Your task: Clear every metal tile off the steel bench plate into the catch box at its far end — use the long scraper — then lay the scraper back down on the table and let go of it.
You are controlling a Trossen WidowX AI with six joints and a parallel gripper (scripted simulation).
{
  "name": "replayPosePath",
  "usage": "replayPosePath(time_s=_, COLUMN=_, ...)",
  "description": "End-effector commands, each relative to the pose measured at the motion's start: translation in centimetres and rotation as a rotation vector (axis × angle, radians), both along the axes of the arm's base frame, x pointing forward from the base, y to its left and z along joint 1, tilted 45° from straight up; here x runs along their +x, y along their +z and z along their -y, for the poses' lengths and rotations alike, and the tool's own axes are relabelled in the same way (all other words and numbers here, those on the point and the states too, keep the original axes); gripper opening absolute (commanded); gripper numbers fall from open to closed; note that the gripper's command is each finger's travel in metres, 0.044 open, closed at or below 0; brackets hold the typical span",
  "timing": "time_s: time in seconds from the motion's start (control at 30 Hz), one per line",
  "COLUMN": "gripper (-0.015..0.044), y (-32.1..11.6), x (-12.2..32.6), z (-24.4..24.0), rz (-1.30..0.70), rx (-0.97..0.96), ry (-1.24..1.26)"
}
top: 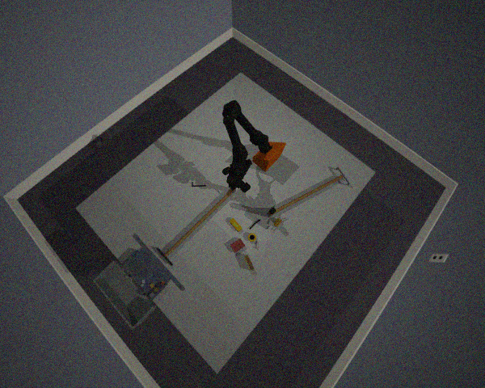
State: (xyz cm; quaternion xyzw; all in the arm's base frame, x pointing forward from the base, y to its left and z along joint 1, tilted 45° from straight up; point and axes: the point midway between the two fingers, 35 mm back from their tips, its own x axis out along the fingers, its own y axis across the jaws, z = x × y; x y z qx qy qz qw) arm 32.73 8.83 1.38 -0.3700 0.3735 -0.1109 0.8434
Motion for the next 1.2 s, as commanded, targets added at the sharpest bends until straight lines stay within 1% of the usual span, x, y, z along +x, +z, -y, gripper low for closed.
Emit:
replayPosePath(time_s=0.0, gripper=0.0000, y=-0.4, x=-0.2, z=-0.8, rz=0.001, rx=0.007, ry=0.014)
replayPosePath(time_s=0.47, gripper=0.0000, y=-1.2, x=-0.4, z=-1.6, rz=-0.001, rx=0.006, ry=0.015)
replayPosePath(time_s=1.17, gripper=0.0000, y=-1.2, x=2.8, z=-2.4, rz=-0.004, rx=0.008, ry=0.017)
